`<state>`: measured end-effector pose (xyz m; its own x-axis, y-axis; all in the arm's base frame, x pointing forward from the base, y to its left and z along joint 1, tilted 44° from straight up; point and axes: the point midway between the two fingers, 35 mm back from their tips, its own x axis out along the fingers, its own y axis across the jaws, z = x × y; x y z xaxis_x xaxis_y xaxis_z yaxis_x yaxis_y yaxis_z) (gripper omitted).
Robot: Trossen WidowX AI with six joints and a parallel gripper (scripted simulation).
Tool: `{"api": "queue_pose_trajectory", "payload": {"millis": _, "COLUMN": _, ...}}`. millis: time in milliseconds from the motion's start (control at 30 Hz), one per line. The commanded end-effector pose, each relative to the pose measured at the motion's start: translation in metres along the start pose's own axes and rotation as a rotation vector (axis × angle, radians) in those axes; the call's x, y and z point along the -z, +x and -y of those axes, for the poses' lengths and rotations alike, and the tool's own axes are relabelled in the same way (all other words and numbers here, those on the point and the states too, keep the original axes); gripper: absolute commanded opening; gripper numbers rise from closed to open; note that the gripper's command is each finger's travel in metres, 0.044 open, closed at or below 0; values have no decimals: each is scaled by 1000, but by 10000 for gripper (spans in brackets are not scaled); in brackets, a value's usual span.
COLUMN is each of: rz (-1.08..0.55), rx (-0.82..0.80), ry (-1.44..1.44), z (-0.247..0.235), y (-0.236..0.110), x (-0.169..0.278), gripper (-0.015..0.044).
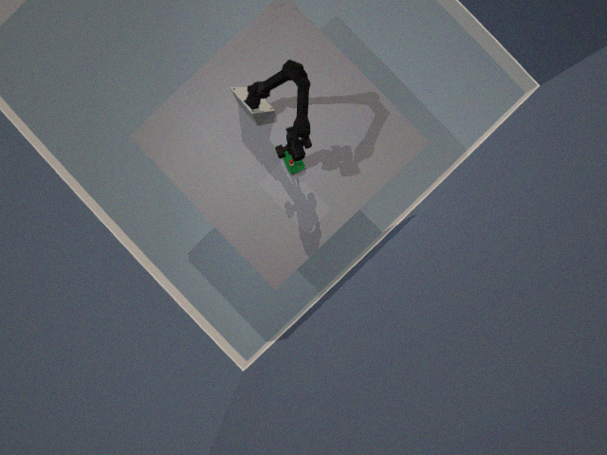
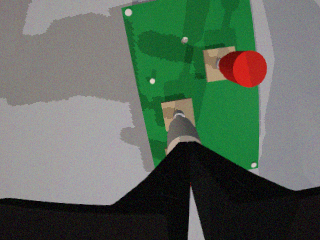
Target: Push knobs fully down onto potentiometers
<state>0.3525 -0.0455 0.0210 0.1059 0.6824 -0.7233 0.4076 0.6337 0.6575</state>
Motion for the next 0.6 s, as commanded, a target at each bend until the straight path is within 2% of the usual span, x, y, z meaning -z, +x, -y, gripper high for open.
{"api": "queue_pose_trajectory", "payload": {"millis": 0, "rz": -4, "rx": -4, "ry": 2, "z": -1, "y": 1, "x": 1, "gripper": 0}}
{"api": "queue_pose_trajectory", "payload": {"millis": 567, "rz": -4, "rx": -4, "ry": 2, "z": -1, "y": 3, "x": 1, "gripper": 0}}
